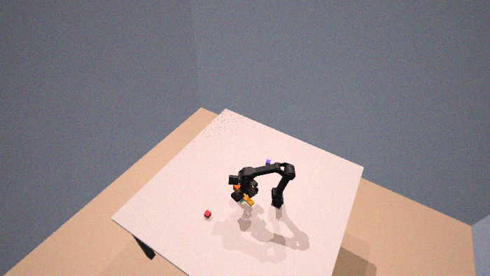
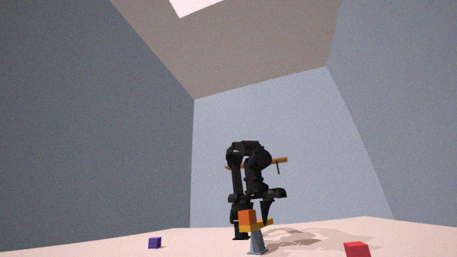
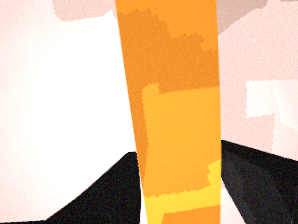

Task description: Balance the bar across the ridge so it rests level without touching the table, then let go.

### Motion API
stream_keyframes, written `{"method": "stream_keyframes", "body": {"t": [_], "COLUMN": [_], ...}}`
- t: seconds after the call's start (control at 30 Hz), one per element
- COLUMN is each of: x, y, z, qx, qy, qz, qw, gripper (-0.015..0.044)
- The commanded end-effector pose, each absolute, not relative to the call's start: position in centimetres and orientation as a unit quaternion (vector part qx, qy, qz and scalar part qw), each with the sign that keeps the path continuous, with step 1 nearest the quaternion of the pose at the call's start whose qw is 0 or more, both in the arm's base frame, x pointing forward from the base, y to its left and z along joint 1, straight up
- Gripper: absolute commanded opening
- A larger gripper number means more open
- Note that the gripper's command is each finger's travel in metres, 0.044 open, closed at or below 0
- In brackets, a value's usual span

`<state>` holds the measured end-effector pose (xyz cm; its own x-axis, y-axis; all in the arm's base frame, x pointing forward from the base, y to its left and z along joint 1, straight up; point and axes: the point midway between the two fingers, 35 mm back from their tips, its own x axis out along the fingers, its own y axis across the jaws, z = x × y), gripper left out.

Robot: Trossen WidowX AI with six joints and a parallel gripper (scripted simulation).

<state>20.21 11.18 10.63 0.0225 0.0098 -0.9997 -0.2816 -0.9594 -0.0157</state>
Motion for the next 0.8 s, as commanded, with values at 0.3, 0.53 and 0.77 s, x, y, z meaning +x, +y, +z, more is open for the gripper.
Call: {"method": "stream_keyframes", "body": {"t": [0.3, 0.53, 0.77], "x": [20.21, 20.21, 20.21], "y": [11.17, 11.17, 11.17], "z": [10.63, 10.63, 10.63], "qx": [-0.707, -0.707, -0.707], "qy": [0.096, 0.096, 0.096], "qz": [0.692, 0.692, 0.692], "qw": [0.105, 0.105, 0.105], "gripper": [0.0185, 0.0185, 0.0369]}}
